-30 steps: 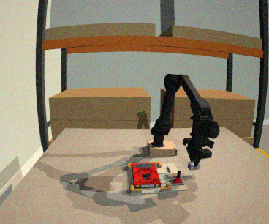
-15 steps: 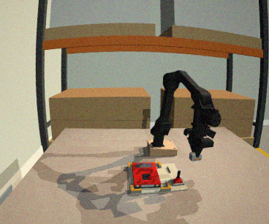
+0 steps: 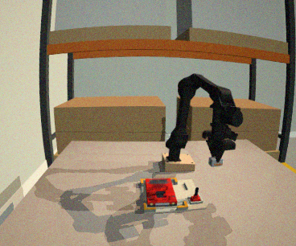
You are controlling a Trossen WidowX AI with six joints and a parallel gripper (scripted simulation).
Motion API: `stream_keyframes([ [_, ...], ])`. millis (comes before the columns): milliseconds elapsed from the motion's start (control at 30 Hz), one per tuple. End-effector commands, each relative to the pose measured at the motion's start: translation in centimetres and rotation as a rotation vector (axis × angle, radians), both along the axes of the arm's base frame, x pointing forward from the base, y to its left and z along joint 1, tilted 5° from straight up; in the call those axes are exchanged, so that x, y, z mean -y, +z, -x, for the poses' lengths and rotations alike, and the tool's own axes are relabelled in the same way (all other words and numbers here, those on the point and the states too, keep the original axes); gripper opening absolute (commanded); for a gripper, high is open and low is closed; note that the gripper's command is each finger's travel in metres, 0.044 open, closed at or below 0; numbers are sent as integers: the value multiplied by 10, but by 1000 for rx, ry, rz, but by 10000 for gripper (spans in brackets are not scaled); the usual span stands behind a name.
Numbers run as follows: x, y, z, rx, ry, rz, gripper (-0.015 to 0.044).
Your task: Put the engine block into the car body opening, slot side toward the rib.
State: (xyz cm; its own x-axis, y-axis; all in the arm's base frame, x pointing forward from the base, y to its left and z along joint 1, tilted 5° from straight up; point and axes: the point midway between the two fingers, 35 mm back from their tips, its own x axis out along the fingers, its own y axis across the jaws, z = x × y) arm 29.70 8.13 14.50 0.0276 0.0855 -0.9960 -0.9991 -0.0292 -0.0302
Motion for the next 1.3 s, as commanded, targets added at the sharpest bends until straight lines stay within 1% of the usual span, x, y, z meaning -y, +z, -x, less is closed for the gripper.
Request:
stream_keyframes([
  [0,4,2,0,-5,-28,-2,0],
  [700,59,-23,-23,-41,-498,-7,0],
  [1267,108,-44,-33,-69,-881,-13,0],
])
